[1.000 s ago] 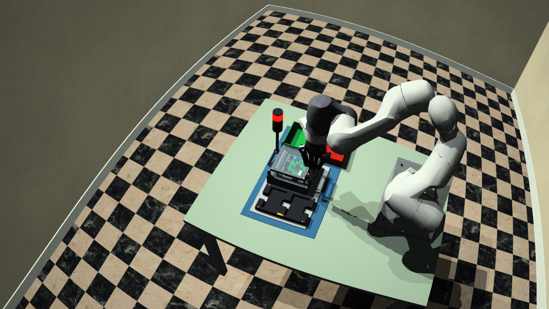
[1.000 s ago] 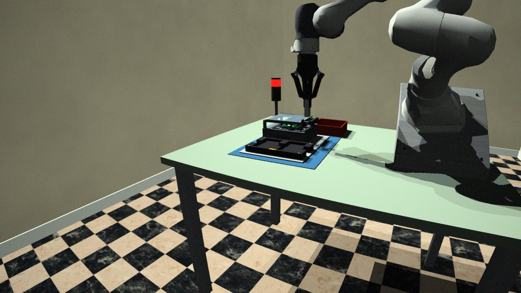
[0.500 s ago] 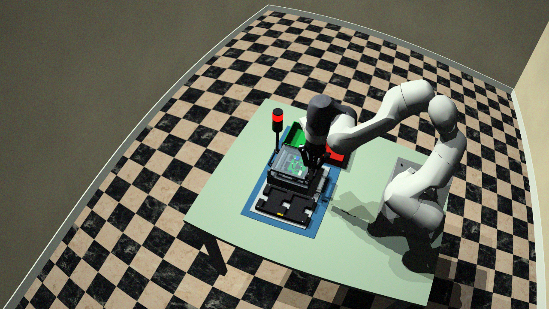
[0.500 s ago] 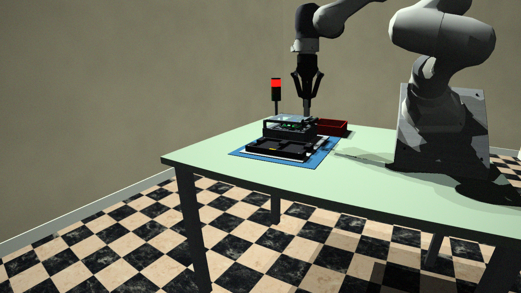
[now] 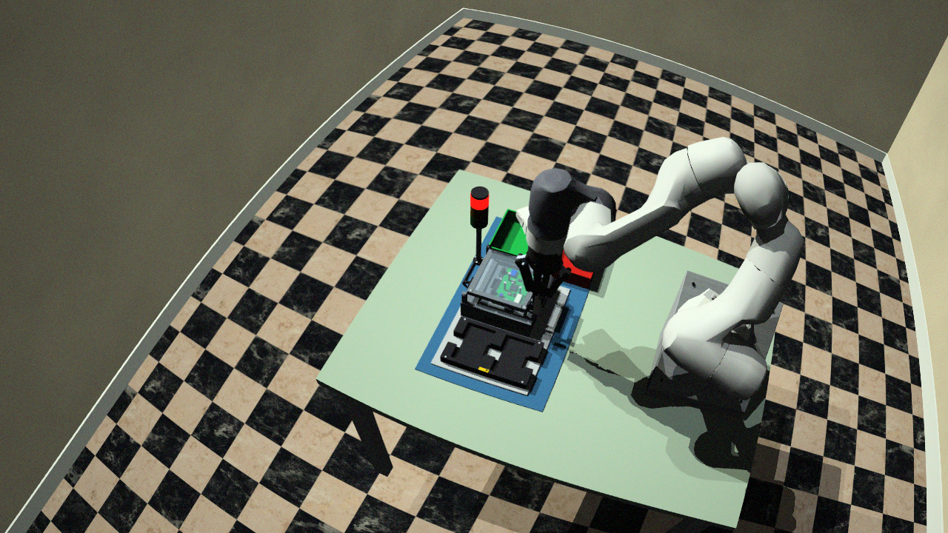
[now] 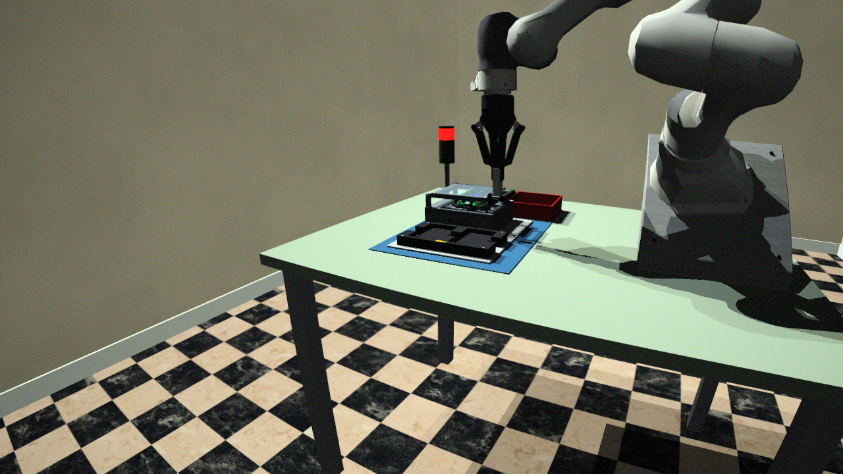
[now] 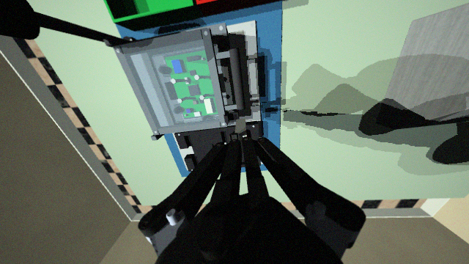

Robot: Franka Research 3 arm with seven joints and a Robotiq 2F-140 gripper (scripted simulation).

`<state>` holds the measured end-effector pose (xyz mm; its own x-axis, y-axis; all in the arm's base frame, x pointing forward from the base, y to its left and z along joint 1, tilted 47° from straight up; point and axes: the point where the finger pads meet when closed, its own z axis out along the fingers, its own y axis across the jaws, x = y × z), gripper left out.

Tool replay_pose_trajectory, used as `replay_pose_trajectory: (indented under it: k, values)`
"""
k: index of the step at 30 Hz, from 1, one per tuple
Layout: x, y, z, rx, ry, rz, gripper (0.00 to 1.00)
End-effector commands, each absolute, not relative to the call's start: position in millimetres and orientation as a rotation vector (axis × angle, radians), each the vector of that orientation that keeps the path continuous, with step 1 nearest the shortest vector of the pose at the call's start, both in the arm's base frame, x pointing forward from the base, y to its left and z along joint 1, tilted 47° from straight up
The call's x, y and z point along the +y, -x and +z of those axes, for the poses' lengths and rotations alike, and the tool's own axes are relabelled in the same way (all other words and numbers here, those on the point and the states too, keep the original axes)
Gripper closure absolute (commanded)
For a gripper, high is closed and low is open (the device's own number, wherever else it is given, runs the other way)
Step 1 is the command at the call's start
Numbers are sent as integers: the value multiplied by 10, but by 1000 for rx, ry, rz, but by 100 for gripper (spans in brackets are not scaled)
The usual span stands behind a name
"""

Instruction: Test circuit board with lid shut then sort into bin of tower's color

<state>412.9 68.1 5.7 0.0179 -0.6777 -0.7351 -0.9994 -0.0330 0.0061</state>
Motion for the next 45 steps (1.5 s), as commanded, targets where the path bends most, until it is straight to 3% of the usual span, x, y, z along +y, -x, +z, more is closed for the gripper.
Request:
replay_pose_trajectory:
  k: [1,45]
  values:
    - [746,-4150,19,1720,1754,775,100]
    - [799,-4147,-30,1720,1754,775,100]
